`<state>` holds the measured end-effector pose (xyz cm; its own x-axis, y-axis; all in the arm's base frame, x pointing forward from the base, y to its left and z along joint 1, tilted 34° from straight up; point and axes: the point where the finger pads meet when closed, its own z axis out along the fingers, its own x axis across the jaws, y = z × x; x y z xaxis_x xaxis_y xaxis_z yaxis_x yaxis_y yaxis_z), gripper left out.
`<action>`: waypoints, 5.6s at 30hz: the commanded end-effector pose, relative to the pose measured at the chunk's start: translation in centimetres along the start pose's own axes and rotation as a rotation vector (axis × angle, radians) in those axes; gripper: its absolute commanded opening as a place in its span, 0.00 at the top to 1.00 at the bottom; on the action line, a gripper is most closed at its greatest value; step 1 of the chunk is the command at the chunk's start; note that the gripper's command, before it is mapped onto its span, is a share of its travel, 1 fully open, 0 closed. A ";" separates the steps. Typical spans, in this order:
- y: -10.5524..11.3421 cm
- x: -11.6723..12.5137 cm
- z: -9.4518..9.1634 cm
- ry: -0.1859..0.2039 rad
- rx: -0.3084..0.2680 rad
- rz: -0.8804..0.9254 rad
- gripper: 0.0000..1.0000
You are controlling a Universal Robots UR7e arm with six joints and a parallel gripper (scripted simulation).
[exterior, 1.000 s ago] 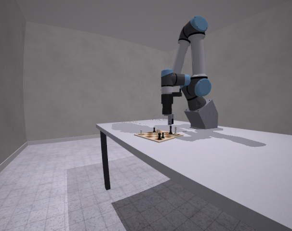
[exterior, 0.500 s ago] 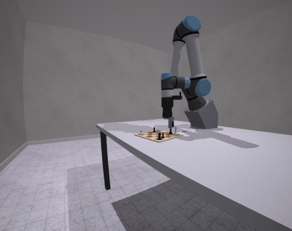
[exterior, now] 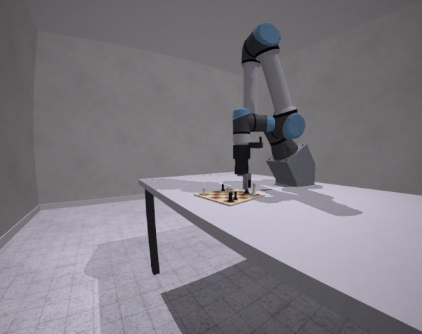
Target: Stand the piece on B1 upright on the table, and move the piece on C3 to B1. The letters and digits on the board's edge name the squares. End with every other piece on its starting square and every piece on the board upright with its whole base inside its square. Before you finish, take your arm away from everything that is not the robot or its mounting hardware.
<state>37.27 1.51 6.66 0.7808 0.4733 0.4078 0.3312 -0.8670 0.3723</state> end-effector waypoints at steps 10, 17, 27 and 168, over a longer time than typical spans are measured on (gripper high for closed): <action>0.0 0.0 0.0 0.003 -0.005 -0.001 0.21; 0.0 0.0 0.1 0.003 -0.005 -0.001 0.21; 0.0 0.0 0.1 0.003 -0.005 -0.001 0.21; 0.3 0.1 -10.0 0.004 -0.008 -0.001 1.00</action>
<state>32.00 3.09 14.91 0.7794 0.4742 0.4094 0.3290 -0.8660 0.3766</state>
